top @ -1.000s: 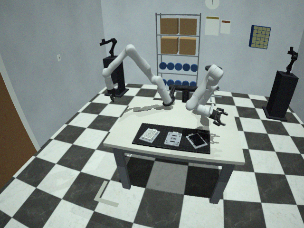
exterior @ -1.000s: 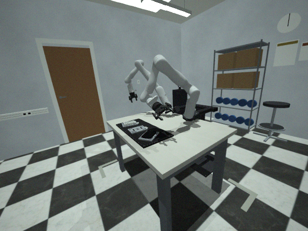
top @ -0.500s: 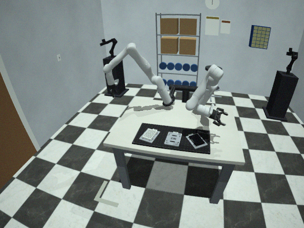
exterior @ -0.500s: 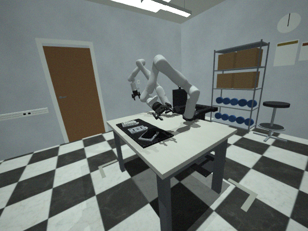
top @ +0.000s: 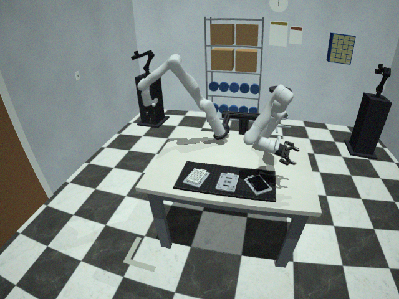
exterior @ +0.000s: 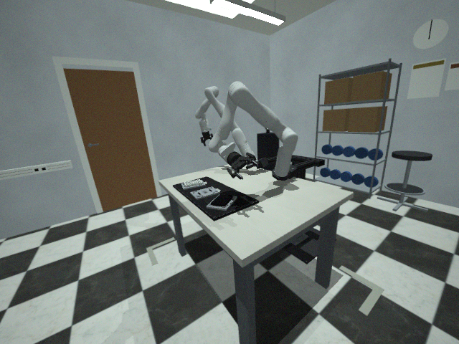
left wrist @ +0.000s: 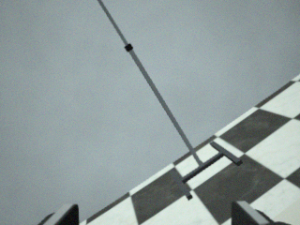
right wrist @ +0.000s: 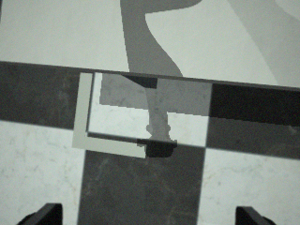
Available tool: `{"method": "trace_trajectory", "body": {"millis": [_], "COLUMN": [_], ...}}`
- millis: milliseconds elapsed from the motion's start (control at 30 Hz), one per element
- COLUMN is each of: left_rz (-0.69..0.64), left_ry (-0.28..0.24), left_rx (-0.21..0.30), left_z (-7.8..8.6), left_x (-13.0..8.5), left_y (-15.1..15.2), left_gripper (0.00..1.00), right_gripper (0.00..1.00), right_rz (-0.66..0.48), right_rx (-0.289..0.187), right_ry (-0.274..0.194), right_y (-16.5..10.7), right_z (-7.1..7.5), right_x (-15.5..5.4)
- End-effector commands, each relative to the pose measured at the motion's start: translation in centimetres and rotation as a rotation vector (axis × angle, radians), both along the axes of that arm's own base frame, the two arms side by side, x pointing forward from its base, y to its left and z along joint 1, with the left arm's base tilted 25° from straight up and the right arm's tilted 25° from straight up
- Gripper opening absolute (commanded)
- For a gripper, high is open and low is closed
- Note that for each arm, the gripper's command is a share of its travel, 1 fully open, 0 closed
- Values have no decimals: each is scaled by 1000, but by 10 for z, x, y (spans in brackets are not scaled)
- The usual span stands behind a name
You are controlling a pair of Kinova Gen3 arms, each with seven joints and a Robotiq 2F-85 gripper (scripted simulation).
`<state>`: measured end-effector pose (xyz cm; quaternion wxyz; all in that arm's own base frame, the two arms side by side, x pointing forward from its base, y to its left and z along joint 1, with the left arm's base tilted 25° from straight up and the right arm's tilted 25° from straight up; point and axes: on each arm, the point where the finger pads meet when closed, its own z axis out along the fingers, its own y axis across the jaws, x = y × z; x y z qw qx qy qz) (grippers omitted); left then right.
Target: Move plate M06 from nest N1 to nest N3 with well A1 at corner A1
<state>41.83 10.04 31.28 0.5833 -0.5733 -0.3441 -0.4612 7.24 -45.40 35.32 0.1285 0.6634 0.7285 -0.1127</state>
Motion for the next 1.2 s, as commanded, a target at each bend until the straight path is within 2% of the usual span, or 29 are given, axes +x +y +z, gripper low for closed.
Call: {"method": "trace_trajectory", "body": {"millis": [0, 67, 467, 500, 1167], "left_rz": [-1, -1, -1, 6, 74], "left_ry": [-1, -1, -1, -16, -137], "left_rx": [0, 0, 0, -7, -103], "left_z": [1, 1, 1, -2, -29], "left_x": [0, 0, 0, -1, 4], "left_y": [0, 0, 0, -5, -46], "left_gripper": [1000, 1000, 1000, 1000, 1000], "right_gripper": [1000, 1000, 1000, 1000, 1000], "right_rz": [-30, -30, -101, -104, -104], "right_rx": [-2, -2, -28, -34, -34], "right_ry": [-13, -13, -9, -16, -16], "right_y": [2, 2, 7, 4, 4], "right_z": [5, 5, 18, 19, 19], "right_x": [-21, -21, -83, -78, -78]}}
